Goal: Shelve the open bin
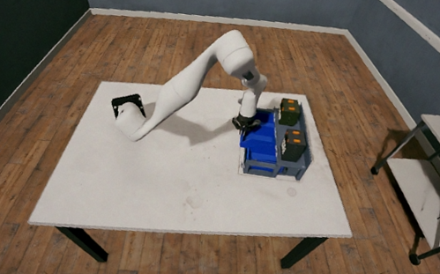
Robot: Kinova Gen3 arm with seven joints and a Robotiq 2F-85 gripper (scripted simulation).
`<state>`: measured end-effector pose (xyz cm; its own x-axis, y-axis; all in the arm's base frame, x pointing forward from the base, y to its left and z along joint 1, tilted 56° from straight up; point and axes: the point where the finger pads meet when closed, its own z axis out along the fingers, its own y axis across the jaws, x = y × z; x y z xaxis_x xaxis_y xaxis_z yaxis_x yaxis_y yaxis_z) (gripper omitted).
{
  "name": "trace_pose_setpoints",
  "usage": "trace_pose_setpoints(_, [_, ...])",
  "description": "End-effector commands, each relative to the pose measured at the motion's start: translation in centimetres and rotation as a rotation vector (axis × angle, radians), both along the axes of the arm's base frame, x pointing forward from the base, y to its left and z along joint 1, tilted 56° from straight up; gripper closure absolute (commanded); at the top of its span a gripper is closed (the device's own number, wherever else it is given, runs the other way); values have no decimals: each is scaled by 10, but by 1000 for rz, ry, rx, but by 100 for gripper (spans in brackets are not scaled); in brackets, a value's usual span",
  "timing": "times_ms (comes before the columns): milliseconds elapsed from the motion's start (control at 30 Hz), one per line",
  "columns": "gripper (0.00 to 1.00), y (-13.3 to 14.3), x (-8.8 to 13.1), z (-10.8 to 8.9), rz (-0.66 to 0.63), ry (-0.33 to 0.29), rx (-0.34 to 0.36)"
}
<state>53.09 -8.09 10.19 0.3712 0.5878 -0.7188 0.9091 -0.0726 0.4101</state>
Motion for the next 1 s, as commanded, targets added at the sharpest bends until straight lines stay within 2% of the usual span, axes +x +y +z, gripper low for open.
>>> trace_pose_setpoints(0, [90,2,1,1,4,-2,1])
trace_pose_setpoints(967, [90,1,18,8,4,-2,1])
